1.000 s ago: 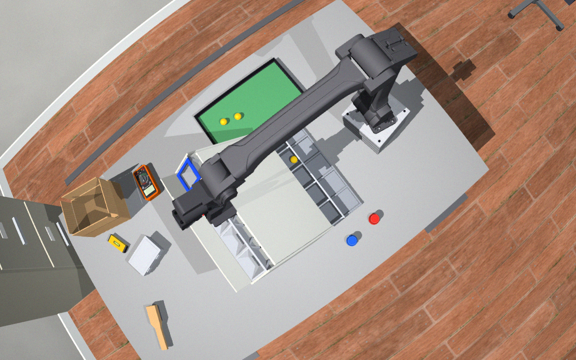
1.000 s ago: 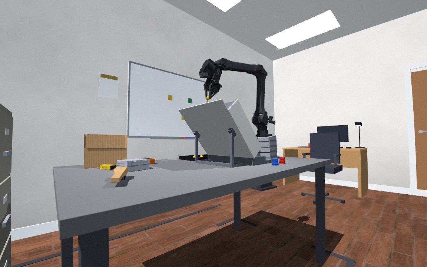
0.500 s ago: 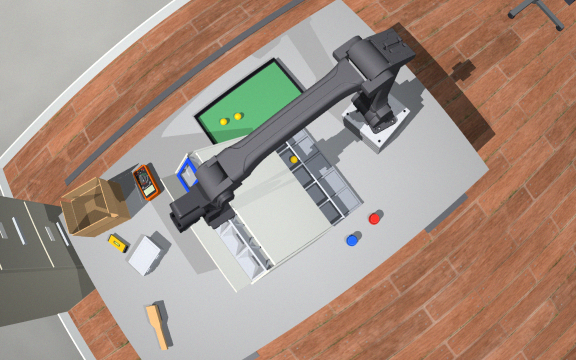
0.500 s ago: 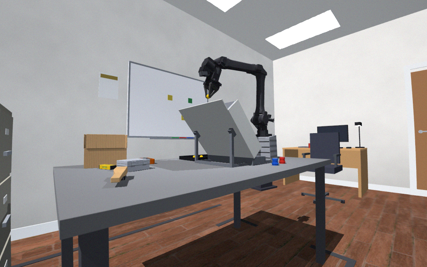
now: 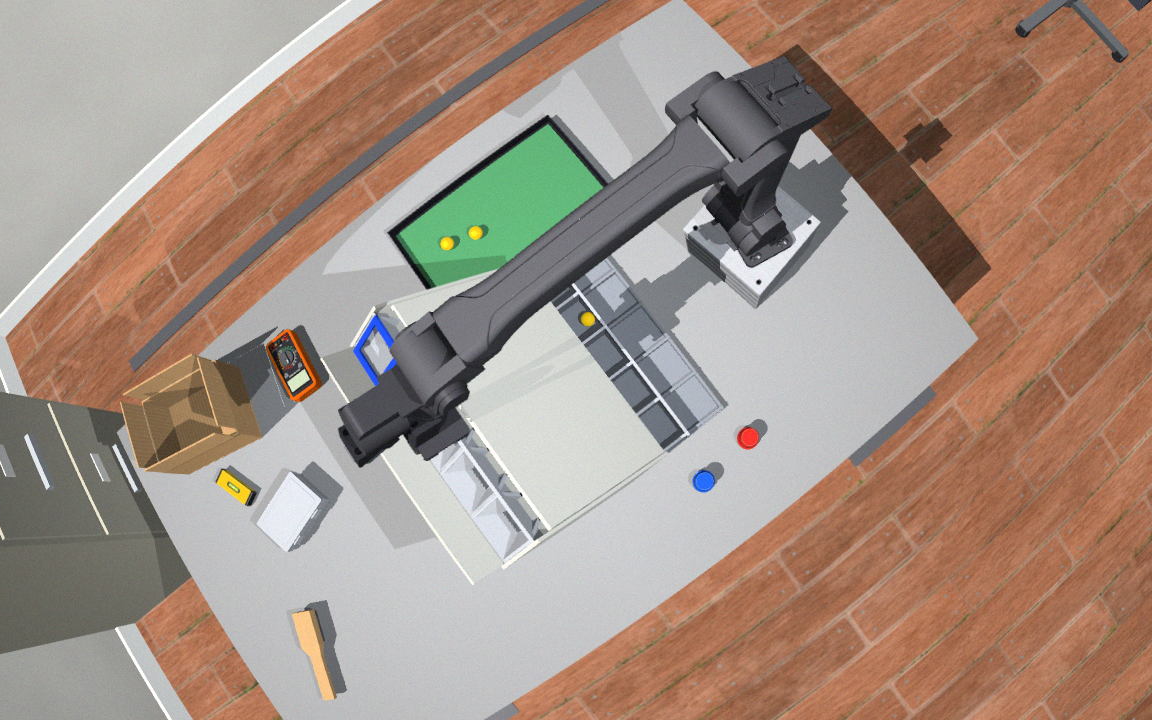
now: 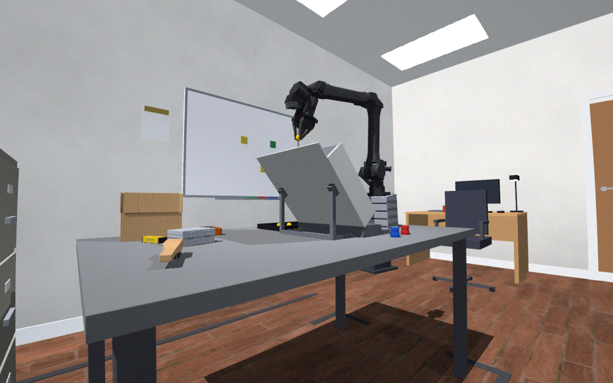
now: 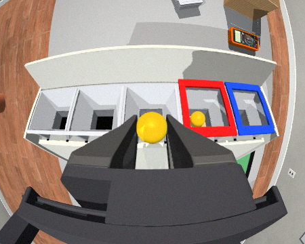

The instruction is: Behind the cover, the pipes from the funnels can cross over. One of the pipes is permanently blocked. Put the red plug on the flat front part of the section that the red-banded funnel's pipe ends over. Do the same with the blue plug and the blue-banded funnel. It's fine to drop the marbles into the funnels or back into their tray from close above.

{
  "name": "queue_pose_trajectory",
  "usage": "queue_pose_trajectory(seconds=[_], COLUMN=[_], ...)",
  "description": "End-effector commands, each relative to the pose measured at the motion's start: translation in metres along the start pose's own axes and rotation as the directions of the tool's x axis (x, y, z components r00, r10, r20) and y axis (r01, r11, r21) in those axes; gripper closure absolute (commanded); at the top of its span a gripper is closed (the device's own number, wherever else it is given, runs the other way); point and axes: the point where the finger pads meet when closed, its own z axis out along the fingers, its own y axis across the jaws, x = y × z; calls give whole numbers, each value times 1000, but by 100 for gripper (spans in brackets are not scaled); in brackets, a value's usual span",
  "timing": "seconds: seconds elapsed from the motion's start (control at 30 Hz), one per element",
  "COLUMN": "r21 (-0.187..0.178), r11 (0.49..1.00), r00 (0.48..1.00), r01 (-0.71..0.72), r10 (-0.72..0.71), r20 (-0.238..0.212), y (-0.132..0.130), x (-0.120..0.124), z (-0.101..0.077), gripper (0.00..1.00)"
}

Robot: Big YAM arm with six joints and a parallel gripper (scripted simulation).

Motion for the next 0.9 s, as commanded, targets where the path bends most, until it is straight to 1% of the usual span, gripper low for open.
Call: queue_pose_trajectory(seconds=[0.0,0.33,0.4,0.87], r21=[-3,3,3,-4], r11=[1000,1000,1000,1000], r00=[999,1000,1000,998], r01=[-2,-1,-1,-2], r10=[2,1,1,3], r20=[52,16,16,66], y=[6,6,6,0], x=[-32,-36,-36,-4], z=[-17,-17,-17,15], gripper=[100,100,100,100])
